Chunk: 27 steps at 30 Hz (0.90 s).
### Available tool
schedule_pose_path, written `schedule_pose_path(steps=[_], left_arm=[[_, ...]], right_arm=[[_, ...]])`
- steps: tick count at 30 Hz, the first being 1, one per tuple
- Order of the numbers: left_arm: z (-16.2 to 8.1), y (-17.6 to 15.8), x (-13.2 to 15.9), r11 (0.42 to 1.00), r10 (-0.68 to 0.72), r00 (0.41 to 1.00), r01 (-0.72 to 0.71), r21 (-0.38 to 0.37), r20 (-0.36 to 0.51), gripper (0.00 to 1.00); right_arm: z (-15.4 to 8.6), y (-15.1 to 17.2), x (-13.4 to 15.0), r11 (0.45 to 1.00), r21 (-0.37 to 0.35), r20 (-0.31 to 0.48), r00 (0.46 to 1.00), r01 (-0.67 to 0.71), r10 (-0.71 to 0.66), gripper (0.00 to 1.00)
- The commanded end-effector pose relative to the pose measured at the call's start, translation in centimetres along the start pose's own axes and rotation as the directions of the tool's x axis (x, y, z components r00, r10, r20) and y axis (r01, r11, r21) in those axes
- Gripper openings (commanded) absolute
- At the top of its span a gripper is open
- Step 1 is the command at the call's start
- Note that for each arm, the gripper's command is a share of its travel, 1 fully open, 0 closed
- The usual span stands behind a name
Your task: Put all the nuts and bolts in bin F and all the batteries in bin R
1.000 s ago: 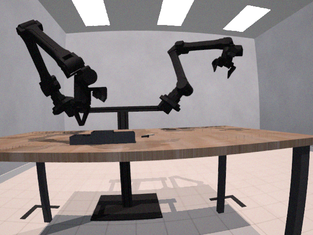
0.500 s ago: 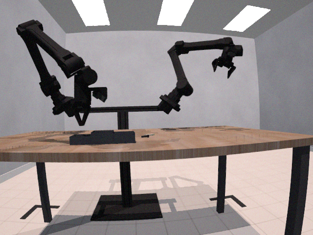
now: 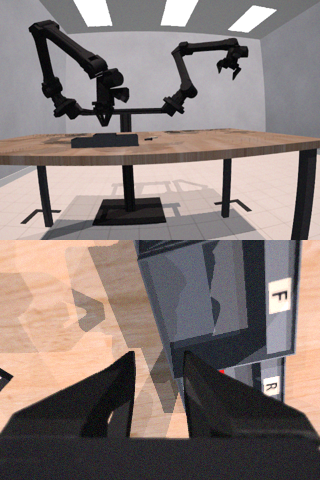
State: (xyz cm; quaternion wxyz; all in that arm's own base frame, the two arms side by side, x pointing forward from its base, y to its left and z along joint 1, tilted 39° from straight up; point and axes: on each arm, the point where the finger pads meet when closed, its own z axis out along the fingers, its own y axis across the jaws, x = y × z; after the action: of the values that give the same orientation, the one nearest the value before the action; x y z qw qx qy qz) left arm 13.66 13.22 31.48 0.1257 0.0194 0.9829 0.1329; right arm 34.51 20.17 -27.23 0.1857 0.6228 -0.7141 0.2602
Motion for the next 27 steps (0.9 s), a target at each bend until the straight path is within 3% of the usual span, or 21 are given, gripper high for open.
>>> schedule_pose_path(steps=[1,7,9,24,27], left_arm=[[-2.3,0.9,-0.5,0.999,-0.008,0.999,0.01,-0.044,0.04,1.0],[-2.3,0.9,-0.5,0.999,-0.008,0.999,0.01,-0.044,0.04,1.0],[-2.3,0.9,-0.5,0.999,-0.008,0.999,0.01,-0.044,0.04,1.0],[-2.3,0.9,-0.5,0.999,-0.008,0.999,0.01,-0.044,0.04,1.0],[-2.3,0.9,-0.5,0.999,-0.008,0.999,0.01,-0.044,0.04,1.0]], right_arm=[[-0.3,1.1,-3.5,0.994,0.01,-0.007,0.994,-0.109,0.109,0.29],[-0.4,4.3,-7.5,0.994,0.009,-0.005,0.994,-0.109,0.109,0.29],[-0.4,4.3,-7.5,0.994,0.009,-0.005,0.994,-0.109,0.109,0.29],[-0.5,12.3,-17.5,0.994,0.006,0.0,0.994,-0.111,0.111,0.29],[-0.3,12.5,-18.0,0.993,0.001,-0.001,0.993,-0.117,0.117,0.29]])
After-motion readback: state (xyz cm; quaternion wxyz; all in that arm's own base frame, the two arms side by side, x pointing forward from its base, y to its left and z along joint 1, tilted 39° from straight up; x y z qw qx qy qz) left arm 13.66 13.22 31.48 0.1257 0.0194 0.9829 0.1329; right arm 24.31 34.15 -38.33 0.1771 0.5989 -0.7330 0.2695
